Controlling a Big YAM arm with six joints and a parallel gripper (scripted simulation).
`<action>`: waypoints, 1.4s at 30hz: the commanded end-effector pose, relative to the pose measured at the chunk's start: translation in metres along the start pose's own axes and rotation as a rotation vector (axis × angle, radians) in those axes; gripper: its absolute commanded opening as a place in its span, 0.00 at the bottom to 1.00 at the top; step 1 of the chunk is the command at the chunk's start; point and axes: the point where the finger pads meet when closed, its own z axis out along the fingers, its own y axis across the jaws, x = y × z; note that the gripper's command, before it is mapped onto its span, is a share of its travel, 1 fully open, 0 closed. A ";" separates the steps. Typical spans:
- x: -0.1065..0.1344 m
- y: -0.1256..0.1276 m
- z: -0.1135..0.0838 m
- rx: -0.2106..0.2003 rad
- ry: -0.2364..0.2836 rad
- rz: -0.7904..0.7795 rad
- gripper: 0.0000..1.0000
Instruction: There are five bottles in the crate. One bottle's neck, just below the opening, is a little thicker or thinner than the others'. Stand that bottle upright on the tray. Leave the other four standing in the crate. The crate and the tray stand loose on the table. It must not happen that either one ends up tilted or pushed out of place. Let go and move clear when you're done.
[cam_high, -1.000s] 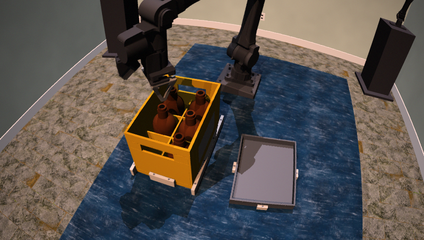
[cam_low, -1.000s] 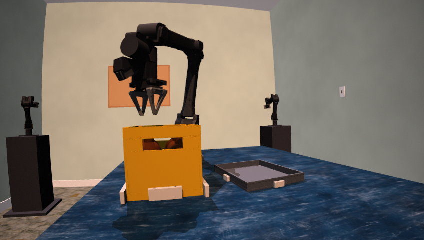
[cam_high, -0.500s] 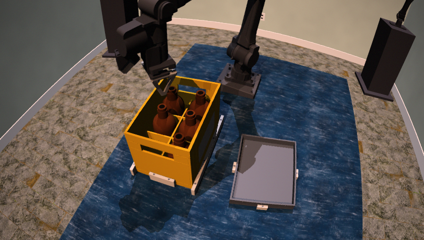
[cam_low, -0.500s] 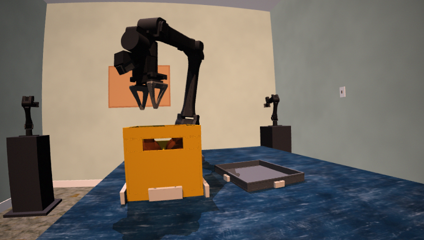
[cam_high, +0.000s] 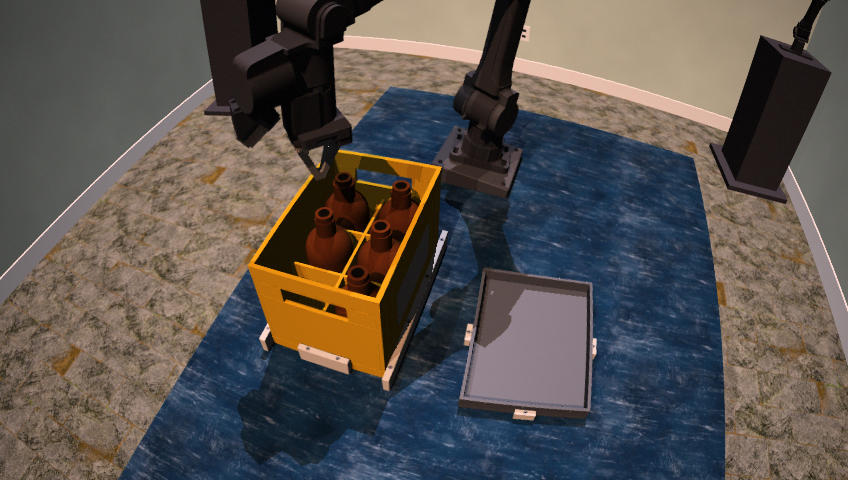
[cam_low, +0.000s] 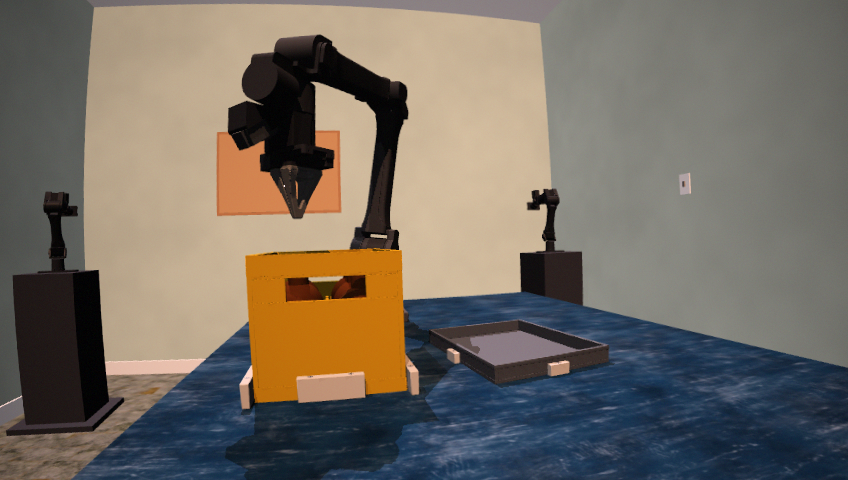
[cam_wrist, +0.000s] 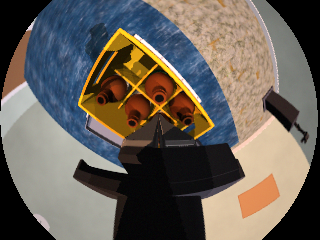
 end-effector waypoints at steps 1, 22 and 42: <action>-0.009 0.001 -0.016 -0.010 -0.030 -0.005 0.00; -0.004 0.005 -0.015 -0.009 -0.027 -0.006 0.00; 0.053 0.072 -0.016 -0.017 -0.032 -0.006 0.61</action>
